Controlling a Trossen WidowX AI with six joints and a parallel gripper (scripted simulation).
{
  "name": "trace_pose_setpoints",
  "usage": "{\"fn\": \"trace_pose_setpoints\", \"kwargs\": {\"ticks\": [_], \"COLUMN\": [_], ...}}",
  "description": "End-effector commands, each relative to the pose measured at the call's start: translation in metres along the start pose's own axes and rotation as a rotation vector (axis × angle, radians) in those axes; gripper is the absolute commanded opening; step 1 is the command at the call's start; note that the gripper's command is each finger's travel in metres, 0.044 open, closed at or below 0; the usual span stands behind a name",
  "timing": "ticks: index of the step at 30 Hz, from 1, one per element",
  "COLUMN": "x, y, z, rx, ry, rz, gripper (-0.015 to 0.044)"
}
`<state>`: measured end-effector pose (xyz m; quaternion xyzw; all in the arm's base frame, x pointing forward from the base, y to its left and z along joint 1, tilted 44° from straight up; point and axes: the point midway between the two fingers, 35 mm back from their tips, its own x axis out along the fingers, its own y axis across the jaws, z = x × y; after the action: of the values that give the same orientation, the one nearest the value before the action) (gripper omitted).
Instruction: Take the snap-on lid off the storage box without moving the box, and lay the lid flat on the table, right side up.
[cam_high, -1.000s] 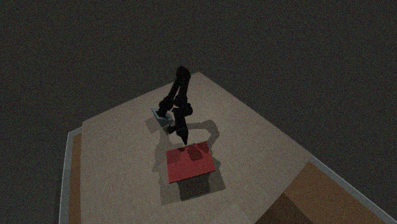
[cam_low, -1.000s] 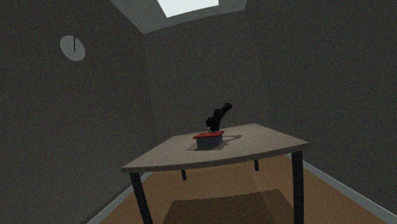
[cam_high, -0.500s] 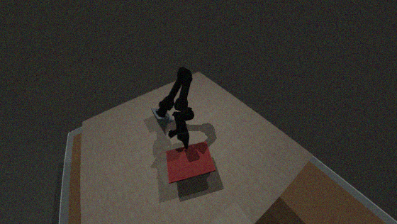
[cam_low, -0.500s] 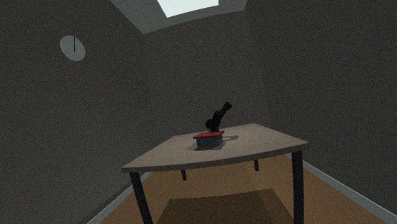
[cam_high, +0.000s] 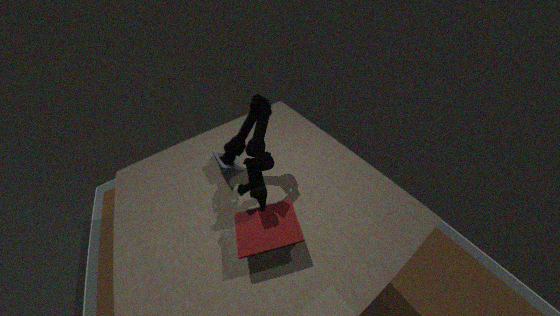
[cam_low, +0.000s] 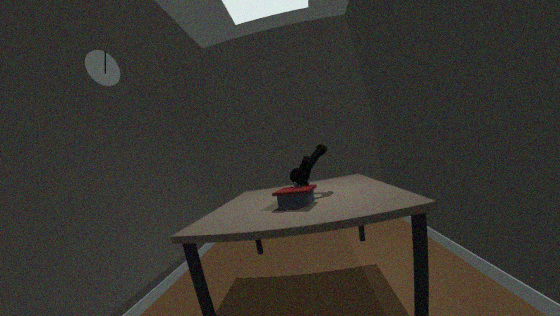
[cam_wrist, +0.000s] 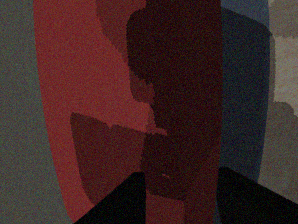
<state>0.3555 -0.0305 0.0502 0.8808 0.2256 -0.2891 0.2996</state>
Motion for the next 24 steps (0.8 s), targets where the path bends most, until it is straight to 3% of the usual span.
{"fn": "trace_pose_setpoints", "kwargs": {"ticks": [1,4,24], "x": [0.0003,0.0003,-0.0025], "y": [-0.0005,-0.0005,0.0031], "z": [0.0001,0.0001,-0.0003], "rx": [0.004,0.004,0.000], "ry": [0.000,0.000,0.000], "rz": [-0.002,-0.002,0.000], "gripper": [0.0070,0.0000,0.0000]}}
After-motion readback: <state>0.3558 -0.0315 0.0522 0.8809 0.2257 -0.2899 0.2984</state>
